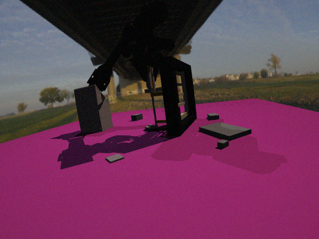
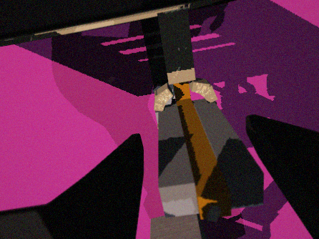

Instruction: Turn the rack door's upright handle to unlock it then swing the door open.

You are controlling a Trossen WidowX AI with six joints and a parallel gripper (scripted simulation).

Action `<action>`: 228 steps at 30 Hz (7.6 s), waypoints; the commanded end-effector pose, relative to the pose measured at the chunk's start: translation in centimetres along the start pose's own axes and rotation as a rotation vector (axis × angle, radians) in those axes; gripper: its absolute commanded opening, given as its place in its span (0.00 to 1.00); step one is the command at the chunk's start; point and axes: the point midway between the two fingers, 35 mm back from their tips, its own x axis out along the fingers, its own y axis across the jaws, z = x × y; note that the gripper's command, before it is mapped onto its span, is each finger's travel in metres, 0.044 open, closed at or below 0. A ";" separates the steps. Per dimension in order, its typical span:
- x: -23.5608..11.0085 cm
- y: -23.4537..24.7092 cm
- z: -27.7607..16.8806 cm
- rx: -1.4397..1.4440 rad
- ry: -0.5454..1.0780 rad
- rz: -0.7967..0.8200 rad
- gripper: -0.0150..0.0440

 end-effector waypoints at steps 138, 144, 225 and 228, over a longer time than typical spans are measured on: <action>0.1 0.0 0.0 -0.875 -0.004 0.000 0.73; 0.1 0.0 0.0 -1.173 -0.004 -0.001 0.73; 0.2 4.3 -6.3 -0.908 -0.003 0.003 0.27; 0.2 4.9 -6.8 -0.859 -0.002 0.004 0.27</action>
